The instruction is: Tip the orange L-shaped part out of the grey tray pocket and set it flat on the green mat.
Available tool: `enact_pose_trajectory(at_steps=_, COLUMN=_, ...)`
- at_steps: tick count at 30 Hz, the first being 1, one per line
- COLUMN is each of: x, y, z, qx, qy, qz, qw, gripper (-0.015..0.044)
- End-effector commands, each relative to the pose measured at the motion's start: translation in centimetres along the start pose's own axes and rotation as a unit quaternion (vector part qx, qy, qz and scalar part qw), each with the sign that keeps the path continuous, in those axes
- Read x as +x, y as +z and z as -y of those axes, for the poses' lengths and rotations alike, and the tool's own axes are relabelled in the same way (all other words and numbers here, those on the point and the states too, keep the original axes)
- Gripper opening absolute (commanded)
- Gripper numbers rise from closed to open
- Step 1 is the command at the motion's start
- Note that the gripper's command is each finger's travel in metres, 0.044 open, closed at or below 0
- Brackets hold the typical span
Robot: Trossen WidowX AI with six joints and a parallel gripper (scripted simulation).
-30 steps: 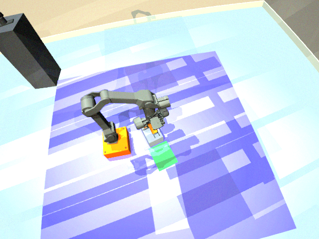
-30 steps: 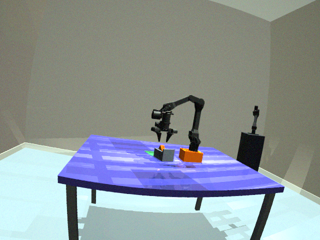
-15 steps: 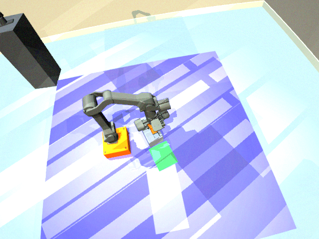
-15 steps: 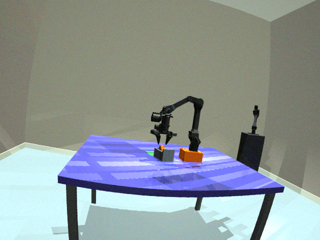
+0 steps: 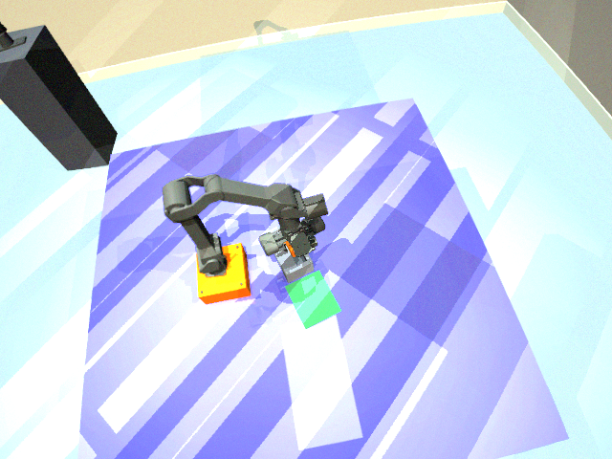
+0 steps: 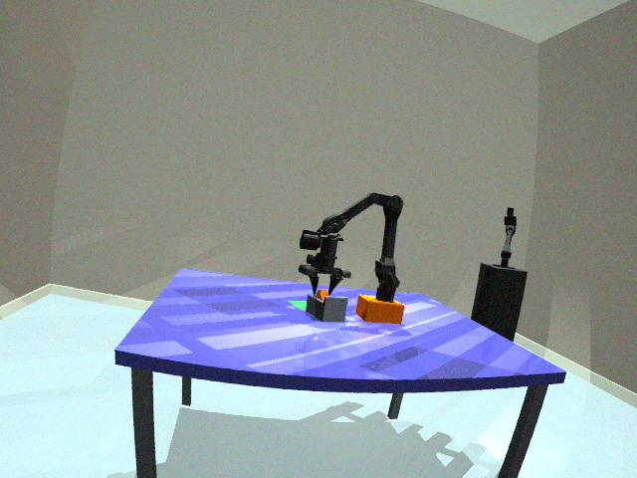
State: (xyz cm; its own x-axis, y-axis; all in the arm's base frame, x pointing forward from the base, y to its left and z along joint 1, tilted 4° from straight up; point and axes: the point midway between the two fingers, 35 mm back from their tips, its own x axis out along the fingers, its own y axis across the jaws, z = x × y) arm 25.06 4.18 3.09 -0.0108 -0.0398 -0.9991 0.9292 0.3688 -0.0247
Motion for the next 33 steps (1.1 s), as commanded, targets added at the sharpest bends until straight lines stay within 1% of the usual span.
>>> enact_pose_trajectory(at_steps=1, x=1.05, y=0.0, z=0.37, qx=0.0, qy=-0.007, qz=0.001, qw=1.0, gripper=0.028)
enact_pose_trajectory(at_steps=8, x=1.28, y=0.0, z=0.39, qx=0.0, qy=-0.007, qz=0.001, qw=1.0, gripper=0.028)
enact_pose_trajectory(at_steps=12, x=0.9, y=-0.02, z=0.14, qx=0.001, qy=-0.002, qz=0.0, qw=1.0, gripper=0.0175)
enact_pose_trajectory(at_steps=24, x=0.9, y=-0.02, z=0.14, qx=0.001, qy=-0.002, qz=0.0, qw=1.0, gripper=0.0095)
enact_pose_trajectory(at_steps=27, x=0.9, y=-0.02, z=0.14, qx=0.001, qy=-0.002, qz=0.0, qw=1.0, gripper=0.0016)
enact_pose_trajectory(at_steps=28, x=0.9, y=-0.02, z=0.14, qx=0.001, qy=-0.002, qz=0.0, qw=1.0, gripper=0.0)
enact_pose_trajectory(at_steps=33, x=0.82, y=-0.02, z=0.14, qx=0.001, qy=-0.002, qz=0.0, qw=1.0, gripper=0.0)
